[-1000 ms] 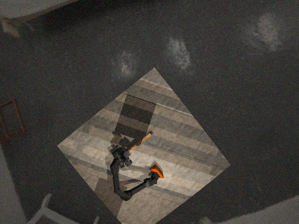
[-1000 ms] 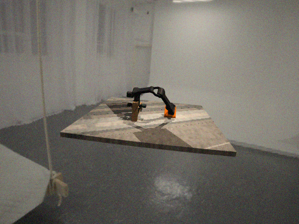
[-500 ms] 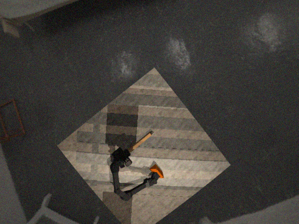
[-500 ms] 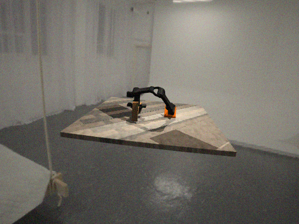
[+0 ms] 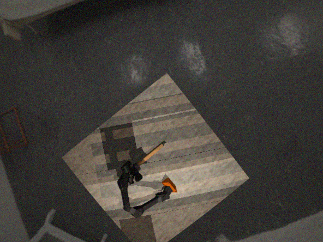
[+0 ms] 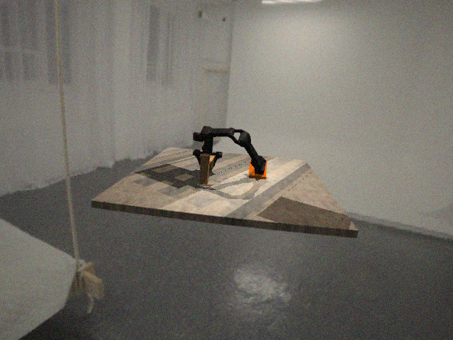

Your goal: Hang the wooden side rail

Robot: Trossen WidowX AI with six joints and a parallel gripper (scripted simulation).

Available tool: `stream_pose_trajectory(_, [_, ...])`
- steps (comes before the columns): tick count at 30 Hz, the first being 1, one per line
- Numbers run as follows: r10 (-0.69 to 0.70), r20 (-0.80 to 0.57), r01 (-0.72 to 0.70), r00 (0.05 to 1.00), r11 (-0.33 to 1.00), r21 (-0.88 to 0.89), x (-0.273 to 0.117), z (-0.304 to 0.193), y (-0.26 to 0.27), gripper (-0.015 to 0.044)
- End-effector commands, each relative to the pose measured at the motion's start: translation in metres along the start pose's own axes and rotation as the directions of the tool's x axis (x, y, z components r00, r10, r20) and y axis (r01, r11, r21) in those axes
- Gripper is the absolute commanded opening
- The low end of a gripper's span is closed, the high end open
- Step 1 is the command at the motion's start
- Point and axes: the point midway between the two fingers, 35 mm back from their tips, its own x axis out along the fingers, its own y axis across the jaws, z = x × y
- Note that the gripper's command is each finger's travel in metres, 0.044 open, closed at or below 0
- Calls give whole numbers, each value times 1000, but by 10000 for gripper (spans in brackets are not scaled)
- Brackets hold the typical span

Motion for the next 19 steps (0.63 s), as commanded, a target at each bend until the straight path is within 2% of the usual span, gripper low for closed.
stream_pose_trajectory(1, [-7,2,7,1000,1000,7,0,21,-1,440])
stream_pose_trajectory(19, [-3,1,3,1000,1000,9,-2,24,-1,440])
